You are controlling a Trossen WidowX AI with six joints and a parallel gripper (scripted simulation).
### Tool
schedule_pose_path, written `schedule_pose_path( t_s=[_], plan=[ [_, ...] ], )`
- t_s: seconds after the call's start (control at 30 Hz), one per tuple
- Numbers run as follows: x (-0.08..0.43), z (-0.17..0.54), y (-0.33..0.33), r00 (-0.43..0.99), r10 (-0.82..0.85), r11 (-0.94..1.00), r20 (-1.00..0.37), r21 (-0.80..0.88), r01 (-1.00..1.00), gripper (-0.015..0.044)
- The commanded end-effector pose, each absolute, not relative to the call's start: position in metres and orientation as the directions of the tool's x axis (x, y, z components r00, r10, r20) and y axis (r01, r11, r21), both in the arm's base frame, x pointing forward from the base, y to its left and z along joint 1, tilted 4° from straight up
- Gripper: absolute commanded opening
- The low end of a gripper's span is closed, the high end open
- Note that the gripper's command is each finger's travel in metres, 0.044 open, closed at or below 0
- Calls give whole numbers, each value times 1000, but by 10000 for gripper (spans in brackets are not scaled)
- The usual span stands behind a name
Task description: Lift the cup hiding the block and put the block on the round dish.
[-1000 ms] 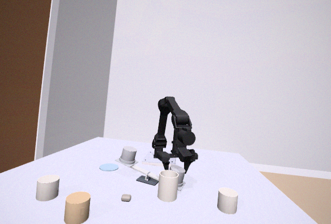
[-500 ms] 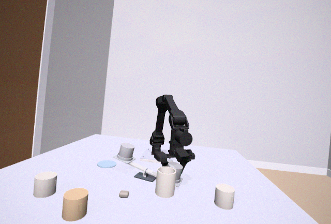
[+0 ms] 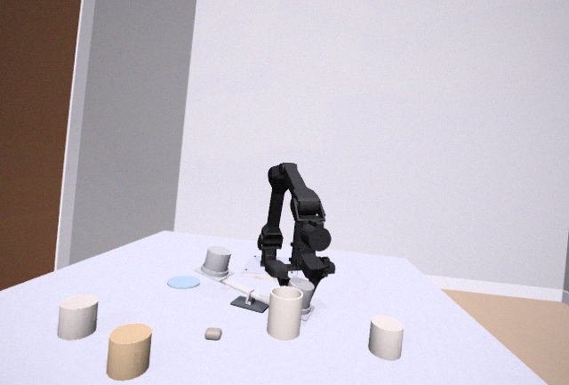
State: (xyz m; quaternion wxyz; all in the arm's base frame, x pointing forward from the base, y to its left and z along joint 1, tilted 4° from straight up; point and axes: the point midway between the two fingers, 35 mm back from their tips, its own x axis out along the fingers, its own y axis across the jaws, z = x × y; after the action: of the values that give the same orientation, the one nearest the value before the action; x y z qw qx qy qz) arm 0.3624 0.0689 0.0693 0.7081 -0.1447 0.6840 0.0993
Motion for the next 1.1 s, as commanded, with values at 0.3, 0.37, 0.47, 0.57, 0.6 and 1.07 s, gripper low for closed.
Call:
schedule_pose_path(
  t_s=[0.3, 0.37, 0.47, 0.57, 0.6, 1.07],
  plan=[
    [367, 87, 71, 50, -54, 938, -997, -67, -341, 0],
    [367, 90, 72, 50, -53, 938, -997, -67, -341, 0],
    [367, 94, 72, 50, -53, 938, -997, -67, -341, 0],
    [368, 98, 72, 50, -53, 938, -997, -67, -341, 0],
    [368, 99, 72, 50, -53, 938, -997, -67, -341, 0],
    [369, 118, 74, 50, -53, 938, -997, -67, -341, 0]
  ],
)
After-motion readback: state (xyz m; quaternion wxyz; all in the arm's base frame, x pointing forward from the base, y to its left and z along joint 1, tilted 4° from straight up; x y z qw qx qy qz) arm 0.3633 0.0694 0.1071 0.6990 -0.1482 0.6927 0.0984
